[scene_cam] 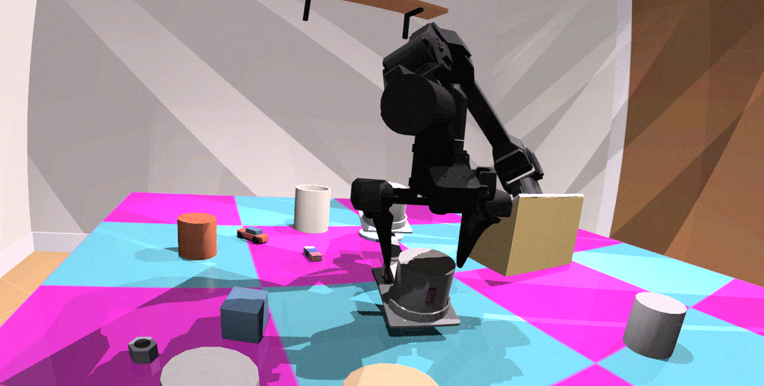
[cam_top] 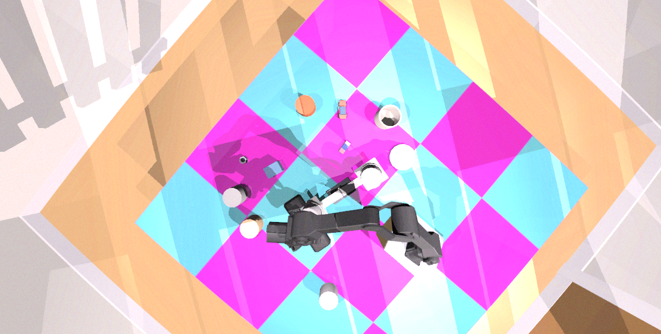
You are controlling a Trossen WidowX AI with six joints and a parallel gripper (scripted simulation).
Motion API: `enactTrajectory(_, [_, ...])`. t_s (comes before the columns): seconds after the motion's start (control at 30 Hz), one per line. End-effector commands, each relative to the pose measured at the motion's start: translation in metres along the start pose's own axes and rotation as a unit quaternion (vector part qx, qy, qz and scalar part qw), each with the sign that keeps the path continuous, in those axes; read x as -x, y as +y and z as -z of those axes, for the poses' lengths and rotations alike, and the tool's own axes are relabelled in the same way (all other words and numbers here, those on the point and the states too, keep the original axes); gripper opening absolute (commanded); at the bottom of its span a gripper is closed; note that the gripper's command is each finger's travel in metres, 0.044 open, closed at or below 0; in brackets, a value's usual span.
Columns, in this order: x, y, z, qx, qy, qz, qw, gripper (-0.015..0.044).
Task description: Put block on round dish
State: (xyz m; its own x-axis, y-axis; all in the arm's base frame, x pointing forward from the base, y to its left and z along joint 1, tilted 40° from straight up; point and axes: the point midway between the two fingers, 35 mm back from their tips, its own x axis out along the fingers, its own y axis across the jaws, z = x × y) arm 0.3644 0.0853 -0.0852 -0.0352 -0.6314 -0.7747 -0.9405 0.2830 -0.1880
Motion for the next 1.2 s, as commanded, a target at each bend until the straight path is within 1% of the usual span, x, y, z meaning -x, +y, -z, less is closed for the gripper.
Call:
enactTrajectory(0.0, [-0.008,0.001,0.001,0.005,0.003,0.001,1.0,0.044])
enactTrajectory(0.63, [-0.036,0.002,0.002,0.005,0.004,0.002,1.0,0.044])
enactTrajectory(0.77, [-0.036,0.002,0.002,0.005,0.004,0.002,1.0,0.0335])
enactTrajectory(0.97, [-0.036,0.002,0.002,0.005,0.004,0.002,1.0,0.0295])
enactTrajectory(1.17, [-0.033,0.001,0.002,0.005,0.004,0.002,1.0,0.0138])
